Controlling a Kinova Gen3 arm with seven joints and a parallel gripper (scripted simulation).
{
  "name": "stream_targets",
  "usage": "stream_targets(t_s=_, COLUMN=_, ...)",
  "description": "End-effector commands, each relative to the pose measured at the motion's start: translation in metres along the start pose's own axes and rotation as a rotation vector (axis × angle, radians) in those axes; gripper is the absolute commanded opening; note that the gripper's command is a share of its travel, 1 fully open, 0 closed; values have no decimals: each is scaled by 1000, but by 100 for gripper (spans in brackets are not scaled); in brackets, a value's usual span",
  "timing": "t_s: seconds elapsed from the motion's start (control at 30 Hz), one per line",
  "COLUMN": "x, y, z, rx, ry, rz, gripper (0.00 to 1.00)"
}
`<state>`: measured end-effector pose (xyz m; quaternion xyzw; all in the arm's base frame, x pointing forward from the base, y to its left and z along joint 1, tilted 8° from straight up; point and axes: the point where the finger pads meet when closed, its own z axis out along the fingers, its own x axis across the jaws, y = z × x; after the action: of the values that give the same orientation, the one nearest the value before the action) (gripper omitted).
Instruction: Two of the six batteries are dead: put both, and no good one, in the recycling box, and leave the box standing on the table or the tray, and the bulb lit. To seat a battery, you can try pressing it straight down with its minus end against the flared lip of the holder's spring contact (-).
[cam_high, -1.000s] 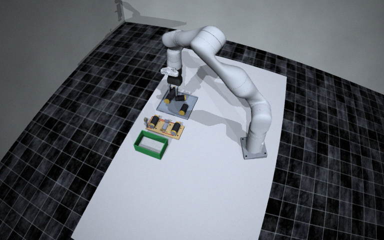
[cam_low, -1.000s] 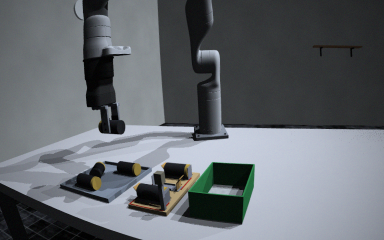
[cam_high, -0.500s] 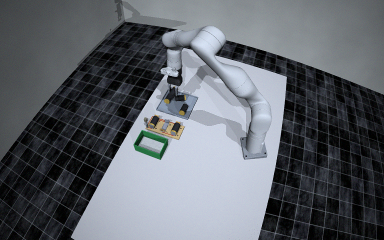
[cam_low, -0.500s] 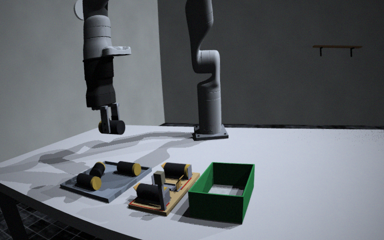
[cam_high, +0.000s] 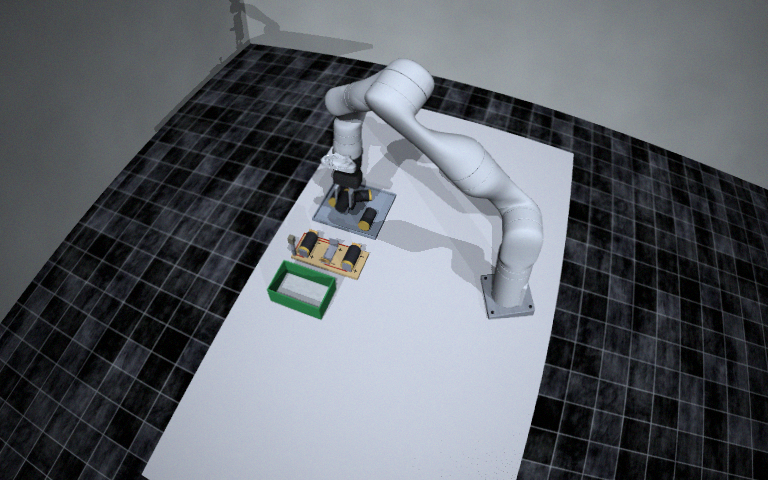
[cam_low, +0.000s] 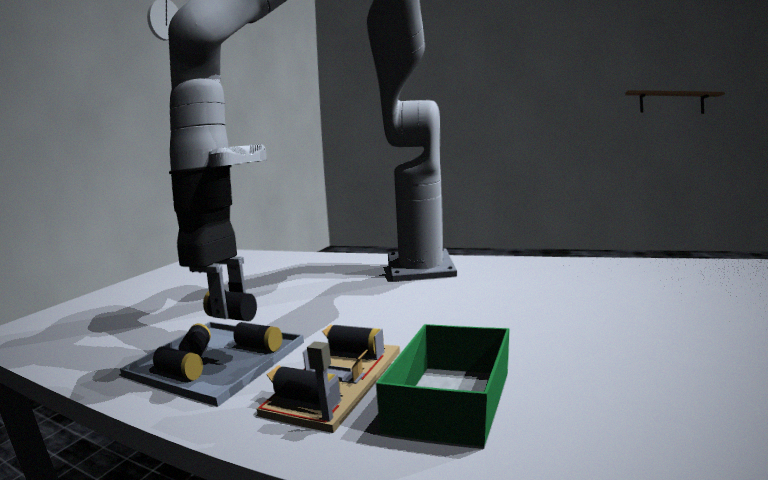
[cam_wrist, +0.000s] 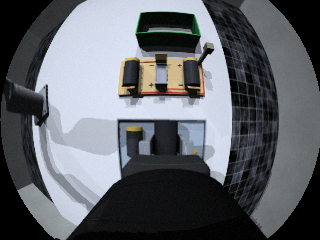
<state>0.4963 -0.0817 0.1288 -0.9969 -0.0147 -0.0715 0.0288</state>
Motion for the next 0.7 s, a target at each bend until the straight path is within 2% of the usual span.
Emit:
stream_targets(t_s=0.0, x=-7, y=4, z=19, rx=-3, ry=-23, rz=9, gripper=57)
stream_targets(t_s=0.67, x=-7, y=4, z=21, rx=-3, ry=-23, rz=9, gripper=57)
